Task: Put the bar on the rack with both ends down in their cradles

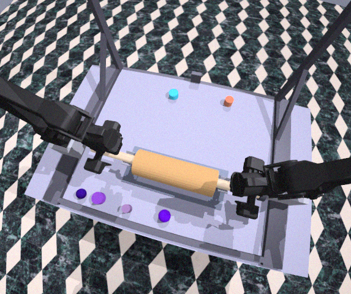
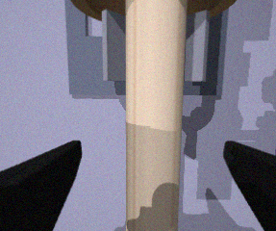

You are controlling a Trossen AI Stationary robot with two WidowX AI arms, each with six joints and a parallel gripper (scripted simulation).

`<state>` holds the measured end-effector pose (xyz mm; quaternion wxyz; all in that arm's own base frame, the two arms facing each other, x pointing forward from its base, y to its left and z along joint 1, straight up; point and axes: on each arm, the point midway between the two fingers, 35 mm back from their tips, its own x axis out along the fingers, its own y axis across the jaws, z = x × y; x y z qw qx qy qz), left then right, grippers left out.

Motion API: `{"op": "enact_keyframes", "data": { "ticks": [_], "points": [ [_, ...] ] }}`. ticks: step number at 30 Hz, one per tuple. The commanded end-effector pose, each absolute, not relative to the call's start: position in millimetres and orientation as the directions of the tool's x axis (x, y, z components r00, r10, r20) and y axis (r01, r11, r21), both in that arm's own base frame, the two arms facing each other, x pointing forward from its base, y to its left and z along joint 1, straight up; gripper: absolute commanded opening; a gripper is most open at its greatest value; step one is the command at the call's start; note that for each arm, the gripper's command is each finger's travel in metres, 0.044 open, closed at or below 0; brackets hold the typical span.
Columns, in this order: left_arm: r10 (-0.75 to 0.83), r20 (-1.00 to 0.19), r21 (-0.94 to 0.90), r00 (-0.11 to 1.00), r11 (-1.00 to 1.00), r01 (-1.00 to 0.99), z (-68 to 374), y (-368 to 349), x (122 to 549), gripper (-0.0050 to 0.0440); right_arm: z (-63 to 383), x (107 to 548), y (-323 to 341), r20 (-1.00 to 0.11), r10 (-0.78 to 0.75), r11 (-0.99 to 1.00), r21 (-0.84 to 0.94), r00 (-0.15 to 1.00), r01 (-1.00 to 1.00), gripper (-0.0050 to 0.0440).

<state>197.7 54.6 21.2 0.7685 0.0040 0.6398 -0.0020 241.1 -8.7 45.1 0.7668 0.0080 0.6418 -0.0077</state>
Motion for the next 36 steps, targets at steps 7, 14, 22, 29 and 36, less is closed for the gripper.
{"op": "enact_keyframes", "data": {
  "ticks": [7,14,22,29,36],
  "points": [
    [0.011,-0.978,0.013,0.206,1.0,0.01,27.7,56.6,202.6,0.044,49.3,244.4,-8.3,-0.981,-0.002,1.0,0.003,0.193,0.022,0.044],
    [0.012,-0.977,0.014,0.212,1.0,0.011,39.2,57.2,201.8,0.044,49.4,244.5,-8.3,-0.981,-0.002,1.0,0.003,0.194,0.022,0.044],
    [0.01,-0.977,0.013,0.212,1.0,0.012,58.8,56.7,197.5,0.044,49.3,244.4,-8.3,-0.981,-0.002,1.0,0.003,0.193,0.022,0.044],
    [0.01,-0.977,0.013,0.211,1.0,0.012,71.9,56.5,194.5,0.044,49.3,244.4,-8.3,-0.981,-0.002,1.0,0.003,0.193,0.022,0.044],
    [0.01,-0.978,0.012,0.209,1.0,0.012,87.7,56.2,190.8,0.044,49.3,244.4,-8.3,-0.981,-0.002,1.0,0.003,0.193,0.022,0.044]
  ]
}}
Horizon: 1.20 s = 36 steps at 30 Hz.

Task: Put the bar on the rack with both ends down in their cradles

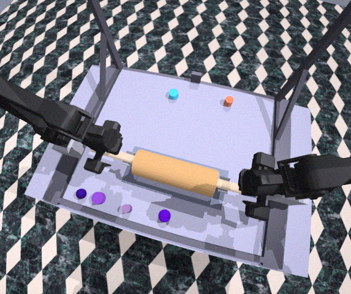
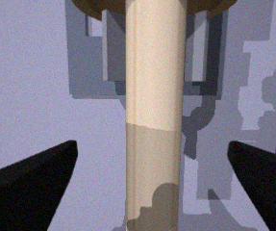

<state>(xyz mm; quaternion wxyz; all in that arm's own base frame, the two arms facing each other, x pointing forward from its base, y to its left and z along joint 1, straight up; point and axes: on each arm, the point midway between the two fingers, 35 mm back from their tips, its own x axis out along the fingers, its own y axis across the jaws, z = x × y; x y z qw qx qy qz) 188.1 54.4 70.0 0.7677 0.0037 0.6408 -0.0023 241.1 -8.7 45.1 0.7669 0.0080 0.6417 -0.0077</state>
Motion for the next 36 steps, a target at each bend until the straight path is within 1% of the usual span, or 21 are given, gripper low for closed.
{"op": "enact_keyframes", "data": {
  "ticks": [1,7,9,13,24,36],
  "points": [
    [0.01,-0.978,0.012,0.209,1.0,0.012,87.6,56.2,190.8,0.044,49.3,244.4,-8.3,-0.981,-0.002,1.0,0.003,0.193,0.022,0.044],
    [0.01,-0.978,0.012,0.208,1.0,0.012,87.4,56.2,190.7,0.044,49.3,244.4,-8.3,-0.981,-0.002,1.0,0.003,0.193,0.022,0.044],
    [0.009,-0.979,0.011,0.205,1.0,0.011,86.9,56.0,190.7,0.044,60.8,246.4,-8.5,-0.978,-0.002,1.0,0.002,0.21,0.022,0.044],
    [0.008,-0.979,0.011,0.204,1.0,0.011,86.6,56.0,190.4,0.044,64.2,245.9,-8.6,-0.978,-0.003,1.0,0.002,0.211,0.022,0.044],
    [0.008,-0.979,0.011,0.204,1.0,0.011,86.4,55.9,190.3,0.044,93.9,239.4,-9.3,-0.978,-0.003,1.0,0.002,0.211,0.022,0.044],
    [0.008,-0.979,0.011,0.204,1.0,0.011,86.4,55.9,190.3,0.044,112.8,235.1,-9.3,-0.978,-0.002,1.0,0.002,0.209,0.022,0.044]
  ]
}}
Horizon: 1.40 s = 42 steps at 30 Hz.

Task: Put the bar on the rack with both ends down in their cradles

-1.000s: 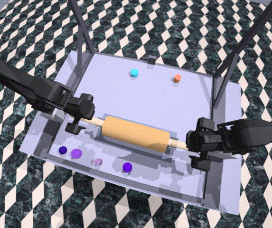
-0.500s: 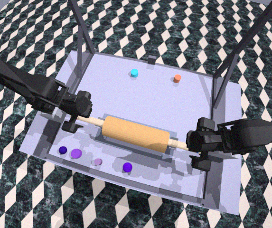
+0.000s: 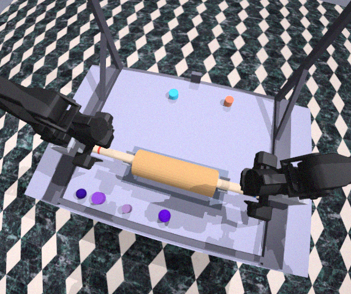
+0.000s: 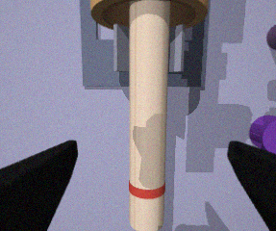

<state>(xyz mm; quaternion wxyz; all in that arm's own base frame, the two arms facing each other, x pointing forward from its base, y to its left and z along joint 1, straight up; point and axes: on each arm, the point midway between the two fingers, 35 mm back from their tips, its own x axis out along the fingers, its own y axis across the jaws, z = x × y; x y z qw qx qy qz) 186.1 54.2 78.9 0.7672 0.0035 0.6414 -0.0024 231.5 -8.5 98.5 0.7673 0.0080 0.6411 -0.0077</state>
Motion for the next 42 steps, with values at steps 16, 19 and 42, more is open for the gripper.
{"op": "enact_keyframes", "data": {
  "ticks": [16,19,42],
  "points": [
    [0.103,-0.786,0.108,0.61,0.994,-0.029,130.8,53.4,265.4,0.044,148.3,291.2,-6.7,-0.787,-0.014,1.0,-0.004,0.616,0.016,0.044],
    [0.11,-0.709,0.114,0.696,0.993,-0.04,148.1,49.7,280.9,0.044,164.7,302.5,-6.0,-0.709,-0.014,1.0,-0.005,0.705,0.015,0.044],
    [0.016,0.016,0.003,1.0,1.0,-0.017,314.1,2.5,318.1,0.044,312.3,317.5,0.4,0.007,-0.001,1.0,0.002,1.0,0.001,0.044]
  ]
}}
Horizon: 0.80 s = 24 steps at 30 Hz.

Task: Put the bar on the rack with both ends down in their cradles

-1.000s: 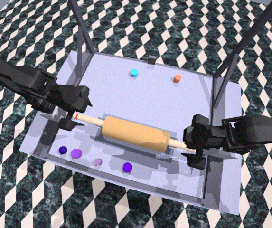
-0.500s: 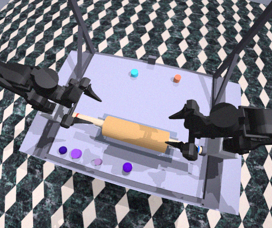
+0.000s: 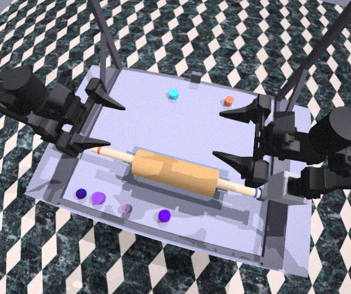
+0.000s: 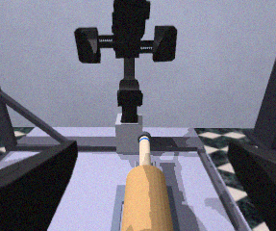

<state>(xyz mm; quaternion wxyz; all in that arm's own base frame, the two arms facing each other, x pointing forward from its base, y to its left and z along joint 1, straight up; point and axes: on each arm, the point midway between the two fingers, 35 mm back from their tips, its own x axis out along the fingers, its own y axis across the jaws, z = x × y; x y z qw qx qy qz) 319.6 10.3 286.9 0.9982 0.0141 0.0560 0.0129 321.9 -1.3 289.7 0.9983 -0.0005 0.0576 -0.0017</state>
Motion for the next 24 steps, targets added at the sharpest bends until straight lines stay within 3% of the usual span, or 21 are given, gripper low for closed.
{"op": "enact_keyframes", "data": {
  "ticks": [1,6,8,24],
  "points": [
    [0.016,0.016,0.003,1.0,1.0,-0.017,314.1,2.5,318.1,0.044,312.3,317.5,0.4,0.007,-0.001,1.0,0.002,1.0,0.001,0.044],
    [0.002,0.092,-0.013,0.996,1.0,-0.001,331.3,-1.9,314.0,0.044,328.4,313.3,0.9,0.083,0.001,1.0,0.004,0.997,-0.001,0.044],
    [0.009,0.045,0.001,0.999,1.0,-0.009,319.7,0.5,319.0,0.044,319.1,318.0,0.4,0.04,-0.001,1.0,0.001,0.999,0.0,0.044],
    [0.0,0.083,0.0,0.997,1.0,0.0,336.5,0.2,312.4,0.044,332.6,313.2,0.6,0.076,0.002,1.0,0.003,0.997,-0.002,0.044]
  ]
}}
